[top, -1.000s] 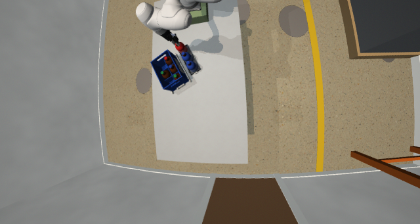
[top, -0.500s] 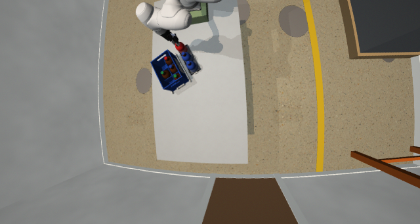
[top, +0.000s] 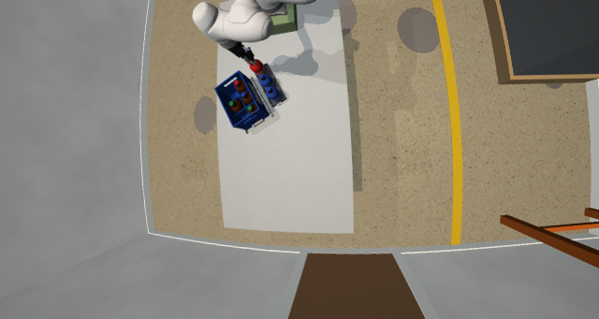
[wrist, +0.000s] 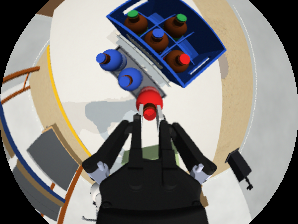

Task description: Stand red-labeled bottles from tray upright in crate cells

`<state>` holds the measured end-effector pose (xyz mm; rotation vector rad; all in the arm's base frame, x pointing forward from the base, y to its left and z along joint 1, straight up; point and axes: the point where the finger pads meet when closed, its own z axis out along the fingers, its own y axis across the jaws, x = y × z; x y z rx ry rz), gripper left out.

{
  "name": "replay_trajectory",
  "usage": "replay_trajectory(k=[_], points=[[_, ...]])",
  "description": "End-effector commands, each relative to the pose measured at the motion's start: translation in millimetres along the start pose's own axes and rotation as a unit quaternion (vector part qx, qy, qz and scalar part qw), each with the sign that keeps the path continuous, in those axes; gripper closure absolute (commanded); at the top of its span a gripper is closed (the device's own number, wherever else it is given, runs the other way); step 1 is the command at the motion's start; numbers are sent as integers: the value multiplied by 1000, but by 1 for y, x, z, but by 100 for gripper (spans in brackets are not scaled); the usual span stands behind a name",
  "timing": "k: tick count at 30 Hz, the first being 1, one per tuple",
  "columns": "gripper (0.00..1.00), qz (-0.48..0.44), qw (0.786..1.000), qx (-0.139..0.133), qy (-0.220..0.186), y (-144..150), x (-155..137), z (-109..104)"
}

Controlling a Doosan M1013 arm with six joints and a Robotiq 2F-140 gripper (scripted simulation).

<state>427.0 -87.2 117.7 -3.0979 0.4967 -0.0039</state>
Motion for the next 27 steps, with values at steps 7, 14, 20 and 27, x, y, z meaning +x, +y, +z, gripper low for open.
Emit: replay_trajectory(k=[7, 14, 20, 27], points=[[100, 0, 1000, 0, 0, 0, 0, -9], [100, 0, 1000, 0, 0, 0, 0, -16], [100, 0, 1000, 0, 0, 0, 0, -22], [100, 0, 1000, 0, 0, 0, 0, -29]])
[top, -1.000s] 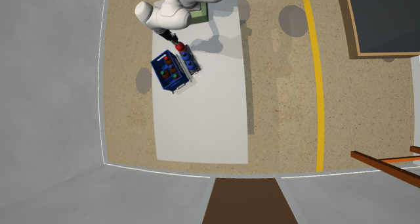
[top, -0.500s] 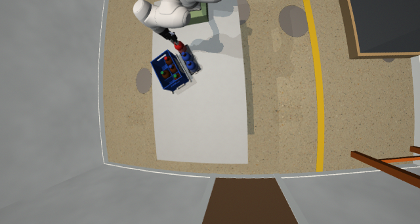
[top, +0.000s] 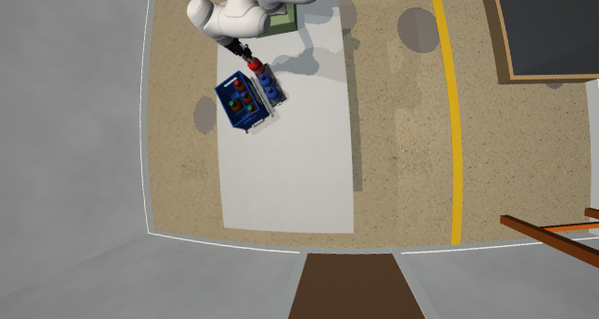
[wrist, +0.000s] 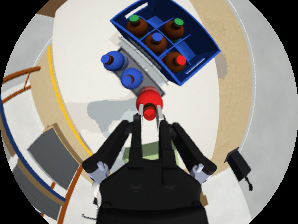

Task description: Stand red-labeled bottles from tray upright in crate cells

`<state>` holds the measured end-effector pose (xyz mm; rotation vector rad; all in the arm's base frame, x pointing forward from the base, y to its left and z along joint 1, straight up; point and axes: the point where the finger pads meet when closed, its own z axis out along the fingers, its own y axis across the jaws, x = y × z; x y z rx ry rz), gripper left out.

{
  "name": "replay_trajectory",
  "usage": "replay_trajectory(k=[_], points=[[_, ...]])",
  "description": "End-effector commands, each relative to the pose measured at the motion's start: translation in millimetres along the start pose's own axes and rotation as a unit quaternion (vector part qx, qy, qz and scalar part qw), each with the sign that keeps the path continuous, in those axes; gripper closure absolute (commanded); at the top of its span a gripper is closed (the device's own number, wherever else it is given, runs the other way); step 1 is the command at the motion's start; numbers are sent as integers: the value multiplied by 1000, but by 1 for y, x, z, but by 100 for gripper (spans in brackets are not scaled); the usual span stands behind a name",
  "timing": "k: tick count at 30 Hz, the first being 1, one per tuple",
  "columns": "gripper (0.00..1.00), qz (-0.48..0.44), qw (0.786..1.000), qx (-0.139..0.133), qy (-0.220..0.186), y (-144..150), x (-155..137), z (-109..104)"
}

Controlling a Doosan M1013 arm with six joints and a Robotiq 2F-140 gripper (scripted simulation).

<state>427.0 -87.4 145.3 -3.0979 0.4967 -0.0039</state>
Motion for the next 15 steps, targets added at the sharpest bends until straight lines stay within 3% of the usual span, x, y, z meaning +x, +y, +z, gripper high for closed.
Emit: replay_trajectory(k=[1, 15], points=[[100, 0, 1000, 0, 0, 0, 0, -2], [100, 0, 1000, 0, 0, 0, 0, -6]])
